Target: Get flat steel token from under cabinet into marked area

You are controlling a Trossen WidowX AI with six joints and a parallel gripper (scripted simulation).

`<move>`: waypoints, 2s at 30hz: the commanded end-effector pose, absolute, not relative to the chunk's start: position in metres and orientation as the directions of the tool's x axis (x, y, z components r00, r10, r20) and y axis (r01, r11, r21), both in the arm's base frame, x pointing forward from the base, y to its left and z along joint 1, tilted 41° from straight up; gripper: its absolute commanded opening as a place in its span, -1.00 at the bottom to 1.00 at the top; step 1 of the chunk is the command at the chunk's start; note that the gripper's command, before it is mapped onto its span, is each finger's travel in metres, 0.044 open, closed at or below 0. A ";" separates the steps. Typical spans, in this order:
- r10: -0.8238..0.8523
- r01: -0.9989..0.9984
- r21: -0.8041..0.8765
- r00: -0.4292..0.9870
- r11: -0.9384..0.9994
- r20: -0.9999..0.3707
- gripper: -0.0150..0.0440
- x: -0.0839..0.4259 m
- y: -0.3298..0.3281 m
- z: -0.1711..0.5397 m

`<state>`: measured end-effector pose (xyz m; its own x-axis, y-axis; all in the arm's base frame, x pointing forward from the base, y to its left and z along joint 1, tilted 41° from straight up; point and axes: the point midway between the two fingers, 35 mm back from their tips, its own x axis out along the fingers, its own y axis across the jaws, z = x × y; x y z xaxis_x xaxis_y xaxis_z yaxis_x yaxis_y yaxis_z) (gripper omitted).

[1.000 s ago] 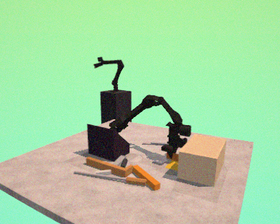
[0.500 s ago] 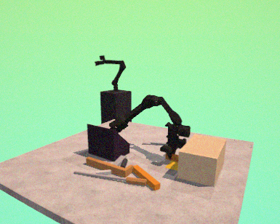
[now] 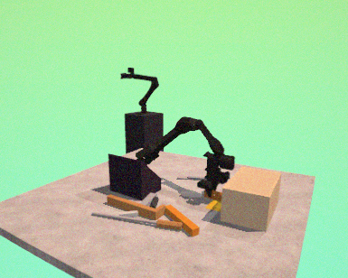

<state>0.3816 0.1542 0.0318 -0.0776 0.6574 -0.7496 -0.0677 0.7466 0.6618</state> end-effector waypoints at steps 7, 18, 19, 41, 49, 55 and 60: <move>0.656 -0.069 0.661 -0.078 0.748 -0.751 -0.49 0.372 0.154 0.031; 0.656 -0.069 0.661 -0.079 0.748 -0.751 -0.49 0.362 0.153 0.031; 0.656 -0.069 0.661 -0.079 0.748 -0.751 -0.49 0.361 0.153 0.031; 0.656 -0.068 0.661 -0.080 0.748 -0.751 -0.49 0.340 0.151 0.032; 0.656 -0.068 0.661 -0.080 0.748 -0.751 -0.49 0.332 0.150 0.032; 0.656 -0.067 0.661 -0.081 0.748 -0.751 -0.49 0.326 0.150 0.032; 0.656 -0.067 0.661 -0.081 0.748 -0.751 -0.49 0.321 0.149 0.032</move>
